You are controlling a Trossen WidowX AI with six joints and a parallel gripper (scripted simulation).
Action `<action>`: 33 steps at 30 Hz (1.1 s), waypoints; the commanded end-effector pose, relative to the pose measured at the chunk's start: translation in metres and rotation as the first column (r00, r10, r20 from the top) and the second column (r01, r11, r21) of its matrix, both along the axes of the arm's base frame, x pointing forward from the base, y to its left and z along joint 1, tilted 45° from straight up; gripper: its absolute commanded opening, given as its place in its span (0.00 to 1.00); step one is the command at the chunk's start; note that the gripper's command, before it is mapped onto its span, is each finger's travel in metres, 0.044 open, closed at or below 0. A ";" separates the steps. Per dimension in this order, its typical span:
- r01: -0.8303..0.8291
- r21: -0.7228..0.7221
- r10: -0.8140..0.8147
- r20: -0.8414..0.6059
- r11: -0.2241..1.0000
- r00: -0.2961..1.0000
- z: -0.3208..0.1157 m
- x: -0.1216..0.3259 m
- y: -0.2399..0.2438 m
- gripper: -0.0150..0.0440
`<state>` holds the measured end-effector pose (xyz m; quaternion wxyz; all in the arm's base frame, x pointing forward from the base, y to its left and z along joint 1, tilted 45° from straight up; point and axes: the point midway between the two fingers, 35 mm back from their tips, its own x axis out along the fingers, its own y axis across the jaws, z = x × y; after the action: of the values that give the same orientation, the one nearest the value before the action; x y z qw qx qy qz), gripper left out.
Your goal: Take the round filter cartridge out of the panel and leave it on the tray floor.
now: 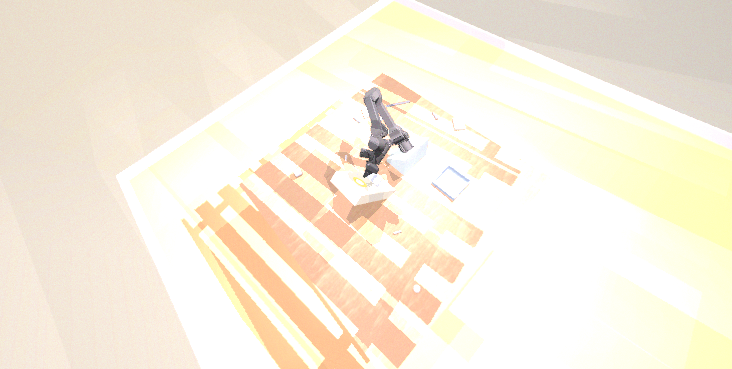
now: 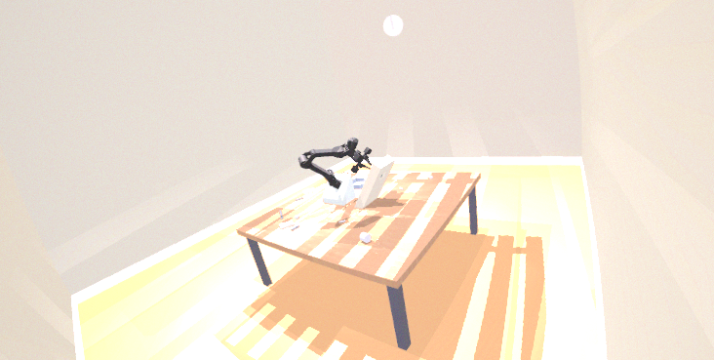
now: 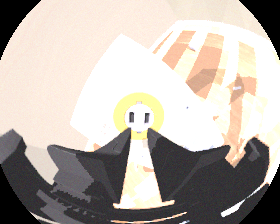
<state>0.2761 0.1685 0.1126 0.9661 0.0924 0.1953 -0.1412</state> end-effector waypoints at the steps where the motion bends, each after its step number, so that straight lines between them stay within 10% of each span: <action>1: -0.004 -0.002 0.004 -0.005 1.000 1.000 -0.004 0.005 -0.001 0.40; 33: -0.007 -0.005 0.007 0.005 1.000 1.000 -0.012 0.027 -0.008 0.40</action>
<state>0.3032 0.1590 0.1008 0.9672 0.0897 0.1914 -0.1409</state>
